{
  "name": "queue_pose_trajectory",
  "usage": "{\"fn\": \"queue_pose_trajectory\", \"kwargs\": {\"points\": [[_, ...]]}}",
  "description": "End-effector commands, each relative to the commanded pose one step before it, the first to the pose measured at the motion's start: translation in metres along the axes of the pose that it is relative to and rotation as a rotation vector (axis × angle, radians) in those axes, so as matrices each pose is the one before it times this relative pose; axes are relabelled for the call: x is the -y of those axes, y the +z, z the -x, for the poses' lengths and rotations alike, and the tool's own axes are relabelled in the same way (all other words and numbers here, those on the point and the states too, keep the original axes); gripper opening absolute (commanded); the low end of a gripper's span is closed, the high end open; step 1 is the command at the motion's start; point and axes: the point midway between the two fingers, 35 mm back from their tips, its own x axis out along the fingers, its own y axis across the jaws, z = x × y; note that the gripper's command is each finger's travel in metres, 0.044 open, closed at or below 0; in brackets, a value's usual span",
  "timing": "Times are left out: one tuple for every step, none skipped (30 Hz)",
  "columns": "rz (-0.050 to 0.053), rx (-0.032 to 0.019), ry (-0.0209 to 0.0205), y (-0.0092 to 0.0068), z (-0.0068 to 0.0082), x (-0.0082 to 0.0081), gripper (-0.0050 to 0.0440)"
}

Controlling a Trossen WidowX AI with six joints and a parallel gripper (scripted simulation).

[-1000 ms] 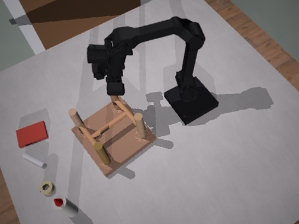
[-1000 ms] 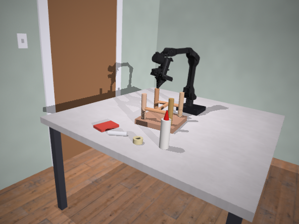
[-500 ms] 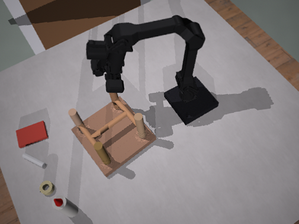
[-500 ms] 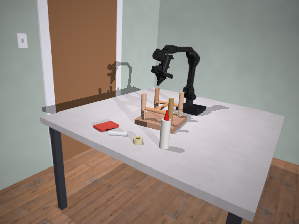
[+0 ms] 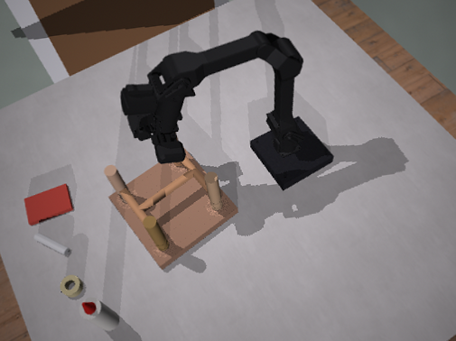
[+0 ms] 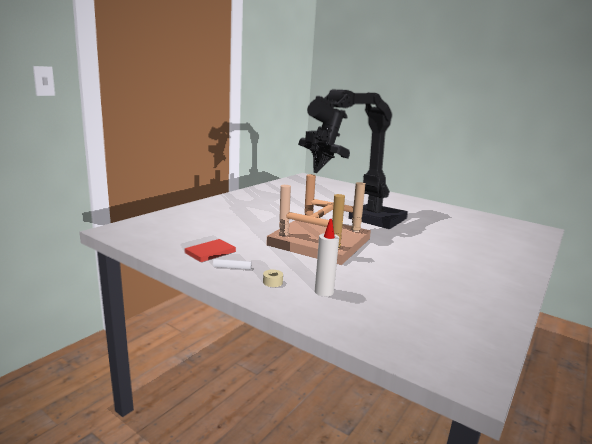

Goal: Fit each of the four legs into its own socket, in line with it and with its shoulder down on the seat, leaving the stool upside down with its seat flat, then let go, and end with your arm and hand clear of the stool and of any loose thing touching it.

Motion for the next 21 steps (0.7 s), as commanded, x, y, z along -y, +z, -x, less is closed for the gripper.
{"fn": "queue_pose_trajectory", "kwargs": {"points": [[0.0780,0.04105,0.03842,0.02325,-0.00498,-0.03690,0.0000],[0.0182,0.00682,0.00831,0.00410,-0.00138,-0.00764,0.0000],[0.0224,0.00853,0.01024,0.00507,-0.00170,-0.00931,0.0000],[0.0233,0.00914,0.01062,0.00515,-0.00164,-0.00955,0.0000],[0.0237,0.00952,0.01076,0.00529,-0.00165,-0.00954,0.0000],[0.0246,0.01021,0.01104,0.00542,-0.00156,-0.00965,0.0000],[0.0245,0.01021,0.01117,0.00541,-0.00167,-0.00972,0.0000],[0.0242,0.01011,0.01120,0.00533,-0.00176,-0.00973,0.0000],[0.0238,0.00998,0.01120,0.00522,-0.00183,-0.00971,0.0000],[0.0235,0.00986,0.01119,0.00515,-0.00191,-0.00967,0.0000],[0.0232,0.00978,0.01122,0.00506,-0.00198,-0.00968,0.0000],[0.0230,0.00972,0.01125,0.00506,-0.00207,-0.00966,0.0000],[0.0215,0.00913,0.01070,0.00466,-0.00201,-0.00920,0.0000],[0.0071,0.00304,0.00358,0.00156,-0.00070,-0.00306,0.0000],[0.0000,0.00000,0.00000,0.00000,0.00000,0.00000,0.0000],[0.0000,0.00000,0.00000,0.00000,0.00000,0.00000,0.0000],[0.0000,0.00000,0.00000,0.00000,0.00000,0.00000,0.0000],[0.0000,0.00000,0.00000,0.00000,0.00000,0.00000,0.0000],[0.0000,0.00000,0.00000,0.00000,0.00000,0.00000,0.0000],[0.0000,0.00000,0.00000,0.00000,0.00000,0.00000,0.0000],[0.0000,0.00000,0.00000,0.00000,0.00000,0.00000,0.0000]]}}
